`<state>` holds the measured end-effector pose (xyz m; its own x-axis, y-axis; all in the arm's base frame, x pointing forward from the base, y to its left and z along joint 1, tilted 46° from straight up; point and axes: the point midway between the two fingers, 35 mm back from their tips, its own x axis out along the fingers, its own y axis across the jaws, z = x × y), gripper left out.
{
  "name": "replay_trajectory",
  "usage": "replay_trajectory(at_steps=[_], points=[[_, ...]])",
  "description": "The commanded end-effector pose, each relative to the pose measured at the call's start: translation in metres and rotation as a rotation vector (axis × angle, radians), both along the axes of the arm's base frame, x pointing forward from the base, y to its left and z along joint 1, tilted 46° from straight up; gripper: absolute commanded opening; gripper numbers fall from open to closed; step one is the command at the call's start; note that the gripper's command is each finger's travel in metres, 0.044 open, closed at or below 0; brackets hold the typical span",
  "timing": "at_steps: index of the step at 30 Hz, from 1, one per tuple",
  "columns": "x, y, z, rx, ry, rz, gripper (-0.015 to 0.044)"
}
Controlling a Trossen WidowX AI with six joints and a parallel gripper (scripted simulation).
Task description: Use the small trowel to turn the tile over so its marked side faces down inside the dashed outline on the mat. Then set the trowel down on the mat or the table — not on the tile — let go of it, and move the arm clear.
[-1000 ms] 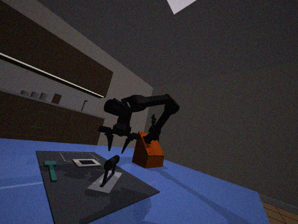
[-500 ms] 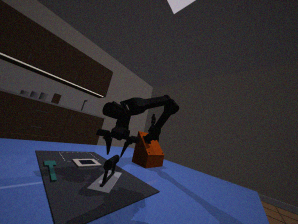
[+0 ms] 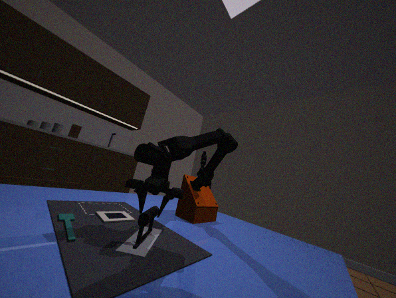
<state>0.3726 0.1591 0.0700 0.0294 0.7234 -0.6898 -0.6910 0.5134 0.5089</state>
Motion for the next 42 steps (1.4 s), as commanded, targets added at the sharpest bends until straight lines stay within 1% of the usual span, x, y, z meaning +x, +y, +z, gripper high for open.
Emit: replay_trajectory(at_steps=[1, 6, 7, 29, 42], points=[[-0.0031, 0.003, -0.0075, -0.005, 0.02, -0.003, 0.027], [-0.0031, 0.003, -0.0075, -0.005, 0.02, -0.003, 0.0139], [-0.0031, 0.003, -0.0075, -0.005, 0.02, -0.003, 0.0132], [-0.0031, 0.003, -0.0075, -0.005, 0.017, 0.0, 0.013], [-0.0031, 0.003, -0.0075, -0.014, -0.244, 0.25, 0.013]])
